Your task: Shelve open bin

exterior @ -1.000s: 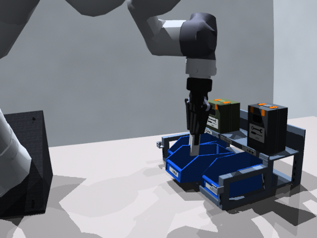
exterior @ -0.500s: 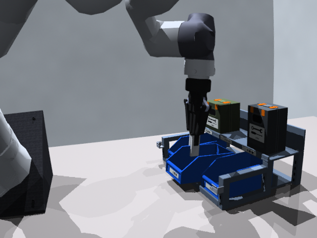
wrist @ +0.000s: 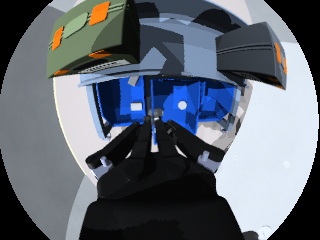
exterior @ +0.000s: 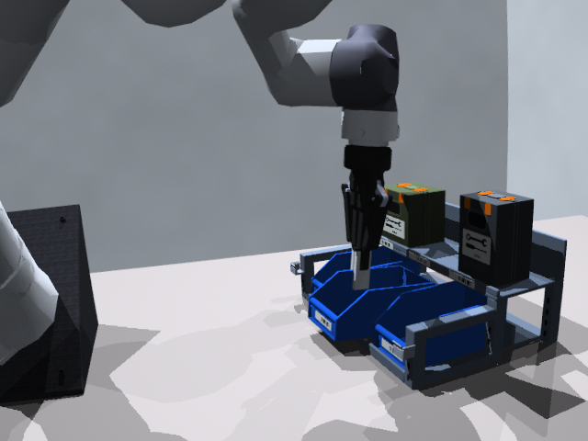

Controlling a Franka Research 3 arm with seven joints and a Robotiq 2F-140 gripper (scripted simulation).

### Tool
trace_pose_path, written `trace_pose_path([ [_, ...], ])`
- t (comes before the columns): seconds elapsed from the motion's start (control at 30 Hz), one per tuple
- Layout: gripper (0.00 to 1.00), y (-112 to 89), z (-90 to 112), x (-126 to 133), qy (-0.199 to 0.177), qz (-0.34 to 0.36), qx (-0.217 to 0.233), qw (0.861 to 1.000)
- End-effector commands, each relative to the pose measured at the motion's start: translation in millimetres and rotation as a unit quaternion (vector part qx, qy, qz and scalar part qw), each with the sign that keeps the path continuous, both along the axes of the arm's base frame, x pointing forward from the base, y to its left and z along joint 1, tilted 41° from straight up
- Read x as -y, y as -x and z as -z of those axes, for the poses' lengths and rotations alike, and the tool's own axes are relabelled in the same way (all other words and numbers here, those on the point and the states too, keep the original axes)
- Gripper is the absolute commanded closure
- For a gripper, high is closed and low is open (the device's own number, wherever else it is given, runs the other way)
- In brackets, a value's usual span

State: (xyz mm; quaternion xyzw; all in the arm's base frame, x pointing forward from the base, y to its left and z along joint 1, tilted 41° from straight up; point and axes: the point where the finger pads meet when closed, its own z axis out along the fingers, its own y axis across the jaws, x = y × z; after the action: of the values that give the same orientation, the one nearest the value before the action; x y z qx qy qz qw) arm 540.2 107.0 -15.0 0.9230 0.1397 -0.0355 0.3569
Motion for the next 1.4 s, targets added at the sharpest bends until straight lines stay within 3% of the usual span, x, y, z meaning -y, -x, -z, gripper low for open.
trace_pose_path([
  [0.0, 1.00, -1.5, -1.4, -1.7, -0.001, 0.000, 0.005, 1.000],
  [0.7, 1.00, -1.5, -1.4, -1.7, -0.001, 0.000, 0.005, 1.000],
  [0.73, 0.94, -1.5, -1.4, -1.7, -0.001, 0.000, 0.005, 1.000],
  [1.37, 0.94, -1.5, -1.4, -1.7, -0.001, 0.000, 0.005, 1.000],
])
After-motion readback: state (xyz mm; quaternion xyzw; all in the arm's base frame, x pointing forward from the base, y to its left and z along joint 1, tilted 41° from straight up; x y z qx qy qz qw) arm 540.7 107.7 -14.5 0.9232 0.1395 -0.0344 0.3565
